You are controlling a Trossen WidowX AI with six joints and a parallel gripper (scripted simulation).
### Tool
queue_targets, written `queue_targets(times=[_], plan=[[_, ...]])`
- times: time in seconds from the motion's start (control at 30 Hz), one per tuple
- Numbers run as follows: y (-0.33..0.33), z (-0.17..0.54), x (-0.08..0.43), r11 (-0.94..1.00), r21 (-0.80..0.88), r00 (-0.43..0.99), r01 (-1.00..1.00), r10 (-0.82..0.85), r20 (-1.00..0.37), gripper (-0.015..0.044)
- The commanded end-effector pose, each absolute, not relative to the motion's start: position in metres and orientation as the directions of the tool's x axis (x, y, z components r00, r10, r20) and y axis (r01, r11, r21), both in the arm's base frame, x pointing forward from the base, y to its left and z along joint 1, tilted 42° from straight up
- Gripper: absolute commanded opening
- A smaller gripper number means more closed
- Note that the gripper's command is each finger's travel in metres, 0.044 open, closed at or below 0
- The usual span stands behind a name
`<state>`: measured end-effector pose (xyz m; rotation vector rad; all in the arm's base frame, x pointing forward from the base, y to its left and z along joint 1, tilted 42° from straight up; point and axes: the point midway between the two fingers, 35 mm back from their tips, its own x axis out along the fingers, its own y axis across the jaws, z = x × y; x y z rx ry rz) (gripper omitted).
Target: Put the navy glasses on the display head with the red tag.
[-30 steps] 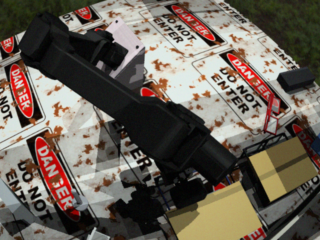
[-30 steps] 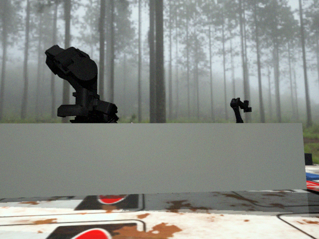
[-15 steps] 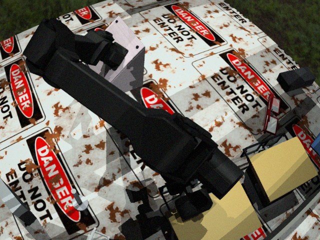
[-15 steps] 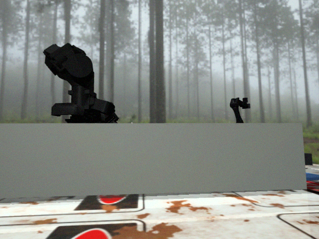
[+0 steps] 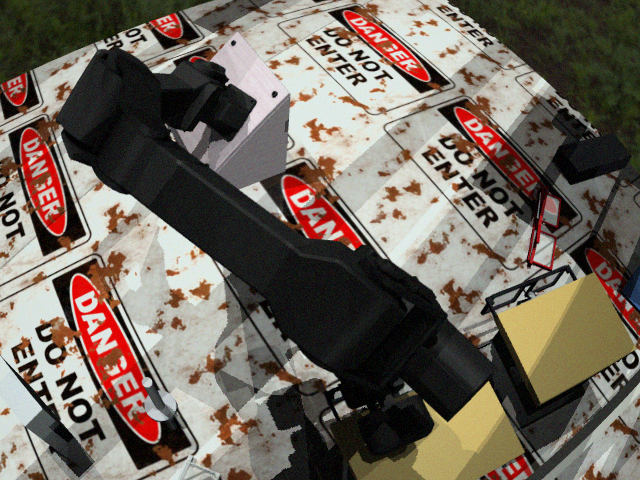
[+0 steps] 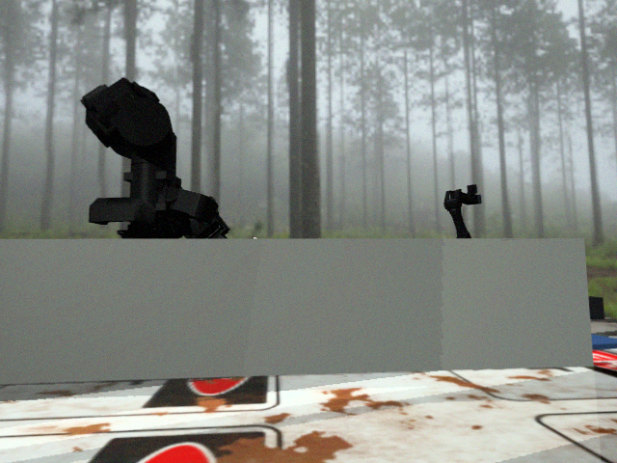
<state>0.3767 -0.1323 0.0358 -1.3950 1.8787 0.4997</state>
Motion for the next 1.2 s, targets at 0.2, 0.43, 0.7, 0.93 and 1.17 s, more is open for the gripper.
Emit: queue_targets(times=[0.2,0.43,0.7,0.93,1.17], plan=[[-0.1341,0.0356,0.3802,0.33,-0.108,-0.145,-0.938,-0.654,-0.743,0.0],[-0.1351,0.0341,0.3797,0.33,-0.108,-0.145,-0.938,-0.654,-0.743,0.0],[-0.137,0.0322,0.3793,0.33,-0.108,-0.145,-0.938,-0.654,-0.743,0.0],[-0.1376,0.0317,0.379,0.336,-0.111,-0.146,-0.935,-0.651,-0.745,0.0026],[-0.1376,0.0317,0.379,0.336,-0.111,-0.146,-0.935,-0.651,-0.745,0.0107]])
